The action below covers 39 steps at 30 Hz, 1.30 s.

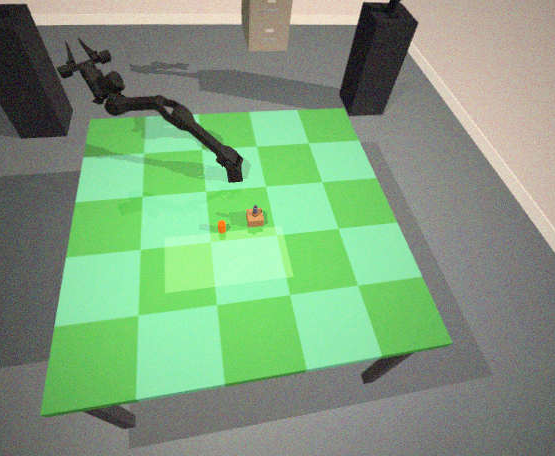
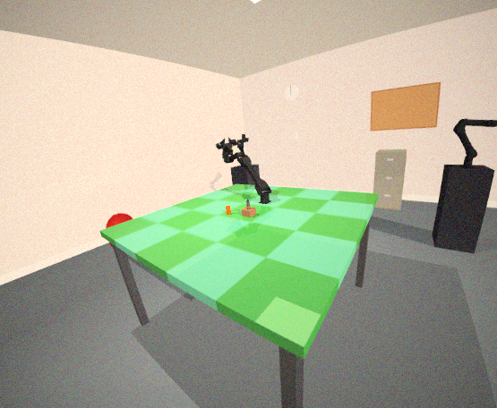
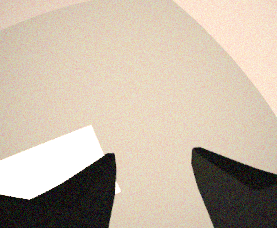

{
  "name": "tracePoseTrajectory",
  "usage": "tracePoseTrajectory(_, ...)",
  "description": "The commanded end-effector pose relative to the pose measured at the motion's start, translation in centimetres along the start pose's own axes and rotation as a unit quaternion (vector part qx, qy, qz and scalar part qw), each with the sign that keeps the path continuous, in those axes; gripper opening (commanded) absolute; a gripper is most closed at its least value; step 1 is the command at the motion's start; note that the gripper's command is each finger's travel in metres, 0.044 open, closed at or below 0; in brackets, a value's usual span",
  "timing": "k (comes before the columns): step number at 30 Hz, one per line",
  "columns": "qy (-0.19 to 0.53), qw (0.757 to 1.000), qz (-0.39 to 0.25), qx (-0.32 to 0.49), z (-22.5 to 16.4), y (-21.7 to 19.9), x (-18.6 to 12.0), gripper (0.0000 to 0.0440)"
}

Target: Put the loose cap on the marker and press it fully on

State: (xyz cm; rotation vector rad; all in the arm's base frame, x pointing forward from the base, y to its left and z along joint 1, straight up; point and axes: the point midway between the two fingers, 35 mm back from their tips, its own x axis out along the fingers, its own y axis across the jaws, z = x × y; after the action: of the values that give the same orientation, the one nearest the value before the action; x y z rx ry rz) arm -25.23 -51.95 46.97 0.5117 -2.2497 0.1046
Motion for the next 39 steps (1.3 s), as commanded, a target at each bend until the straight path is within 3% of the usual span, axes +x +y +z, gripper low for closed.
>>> tracePoseTrajectory(1, -0.015, 1.000, -0.016, 0.009, -1.3, -0.9, -0.1, 0.0205)
tracePoseTrajectory(39, -0.139, 0.970, -0.180, 0.080, -11.5, -9.9, -6.6, 0.0272)
